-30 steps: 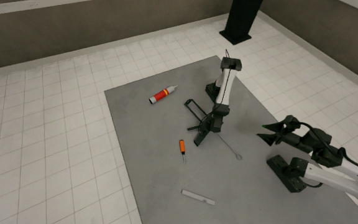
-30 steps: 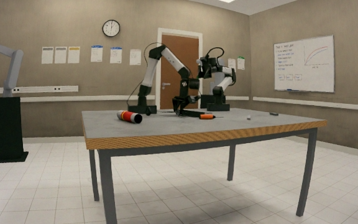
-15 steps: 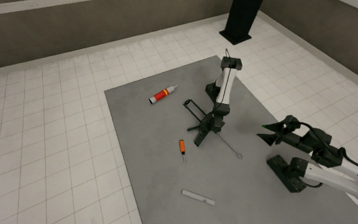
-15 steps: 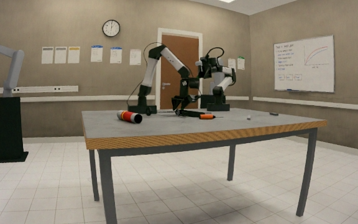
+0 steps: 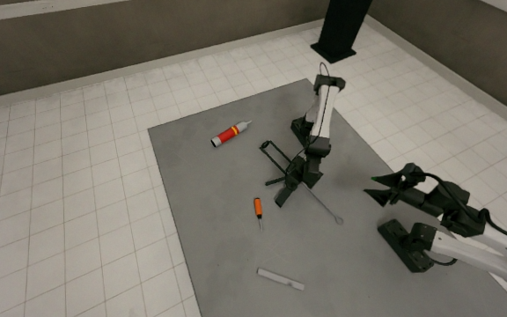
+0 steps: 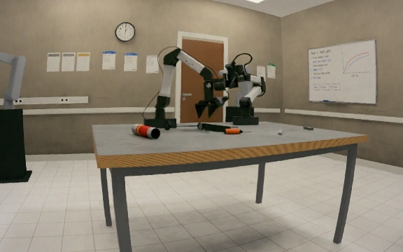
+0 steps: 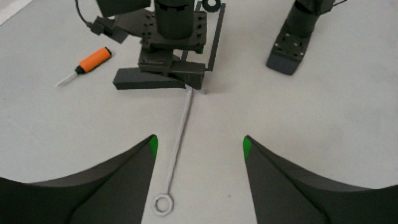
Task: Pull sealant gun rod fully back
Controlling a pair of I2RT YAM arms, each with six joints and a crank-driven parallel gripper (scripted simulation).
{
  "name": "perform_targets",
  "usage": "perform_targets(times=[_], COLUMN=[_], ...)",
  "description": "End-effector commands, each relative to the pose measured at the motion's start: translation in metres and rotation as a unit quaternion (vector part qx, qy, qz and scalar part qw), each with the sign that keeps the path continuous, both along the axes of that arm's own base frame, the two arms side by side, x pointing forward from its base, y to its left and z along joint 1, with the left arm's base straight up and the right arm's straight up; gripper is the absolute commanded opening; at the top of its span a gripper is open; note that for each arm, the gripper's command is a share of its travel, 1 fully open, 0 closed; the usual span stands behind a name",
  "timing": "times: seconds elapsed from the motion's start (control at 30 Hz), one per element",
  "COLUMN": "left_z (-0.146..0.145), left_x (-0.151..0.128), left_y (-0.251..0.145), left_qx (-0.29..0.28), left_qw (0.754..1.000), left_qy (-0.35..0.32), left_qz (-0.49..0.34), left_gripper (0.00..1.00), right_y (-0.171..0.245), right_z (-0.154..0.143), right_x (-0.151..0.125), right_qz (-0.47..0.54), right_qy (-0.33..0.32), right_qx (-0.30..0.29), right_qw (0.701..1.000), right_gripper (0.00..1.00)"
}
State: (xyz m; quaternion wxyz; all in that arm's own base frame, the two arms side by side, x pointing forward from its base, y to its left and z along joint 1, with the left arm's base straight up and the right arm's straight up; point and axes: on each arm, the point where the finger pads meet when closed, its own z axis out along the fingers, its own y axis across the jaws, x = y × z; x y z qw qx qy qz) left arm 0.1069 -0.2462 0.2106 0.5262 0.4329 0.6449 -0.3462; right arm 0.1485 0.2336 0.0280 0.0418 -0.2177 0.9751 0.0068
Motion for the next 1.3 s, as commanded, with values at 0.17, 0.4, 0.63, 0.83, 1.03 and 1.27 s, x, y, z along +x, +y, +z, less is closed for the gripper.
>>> perform_targets(times=[0.17, 0.4, 0.63, 0.83, 1.03, 1.27], left_z=[0.004, 0.004, 0.004, 0.004, 0.004, 0.004], left_x=[0.001, 0.001, 0.001, 0.001, 0.001, 0.001], left_y=[-0.002, -0.002, -0.002, -0.002, -0.002, -0.002], left_qx=[-0.010, -0.010, -0.010, -0.010, -0.010, -0.010], left_qw=[1.000, 1.000, 1.000, 1.000, 1.000, 1.000], left_qy=[0.001, 0.001, 0.001, 0.001, 0.001, 0.001], left_qz=[0.004, 0.004, 0.004, 0.004, 0.004, 0.004], left_gripper=[0.71, 0.71, 0.71, 0.71, 0.71, 0.71], right_y=[-0.008, -0.022, -0.038, -0.049, -0.054, -0.060], right_z=[0.015, 0.022, 0.023, 0.022, 0.020, 0.013], right_x=[0.017, 0.016, 0.014, 0.013, 0.013, 0.012], right_qz=[0.077, 0.130, 0.166, 0.182, 0.183, 0.175], right_qy=[-0.137, -0.213, -0.270, -0.303, -0.316, -0.308], right_qx=[0.095, 0.162, 0.205, 0.230, 0.237, 0.227], right_qw=[0.983, 0.955, 0.926, 0.907, 0.900, 0.907], right_gripper=[1.00, 1.00, 1.00, 1.00, 1.00, 1.00])
